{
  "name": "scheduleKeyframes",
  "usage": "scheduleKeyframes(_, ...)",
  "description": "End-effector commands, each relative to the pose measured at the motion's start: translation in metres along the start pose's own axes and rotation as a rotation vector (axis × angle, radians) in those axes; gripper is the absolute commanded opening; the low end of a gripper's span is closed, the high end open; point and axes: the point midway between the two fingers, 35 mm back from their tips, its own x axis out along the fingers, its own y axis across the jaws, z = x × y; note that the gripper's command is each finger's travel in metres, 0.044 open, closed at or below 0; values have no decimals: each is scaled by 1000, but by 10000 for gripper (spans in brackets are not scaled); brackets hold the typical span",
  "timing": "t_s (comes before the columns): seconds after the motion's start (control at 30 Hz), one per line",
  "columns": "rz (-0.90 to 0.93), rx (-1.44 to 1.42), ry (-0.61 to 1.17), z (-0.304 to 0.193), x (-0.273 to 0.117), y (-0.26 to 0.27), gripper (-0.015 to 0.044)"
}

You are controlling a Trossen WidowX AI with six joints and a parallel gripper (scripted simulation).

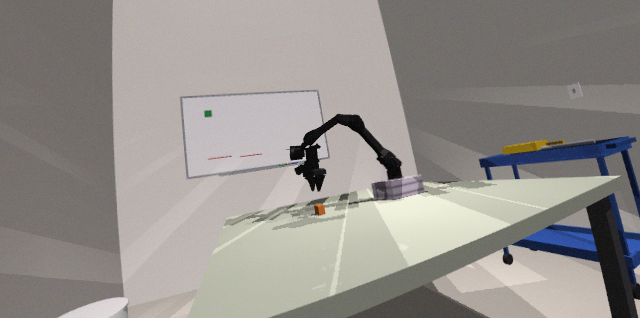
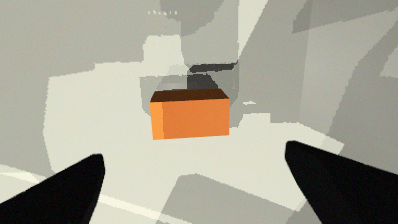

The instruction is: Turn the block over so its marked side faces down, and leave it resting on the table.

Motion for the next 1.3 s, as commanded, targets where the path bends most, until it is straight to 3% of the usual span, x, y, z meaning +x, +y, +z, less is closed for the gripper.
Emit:
scheduleKeyframes(0.0,-4,2,49,-2,0,1,440)
scheduleKeyframes(0.1,-4,2,49,-2,3,0,440)
scheduleKeyframes(0.23,-4,2,49,-4,35,-3,440)
scheduleKeyframes(1.27,-4,2,49,-6,80,-1,440)
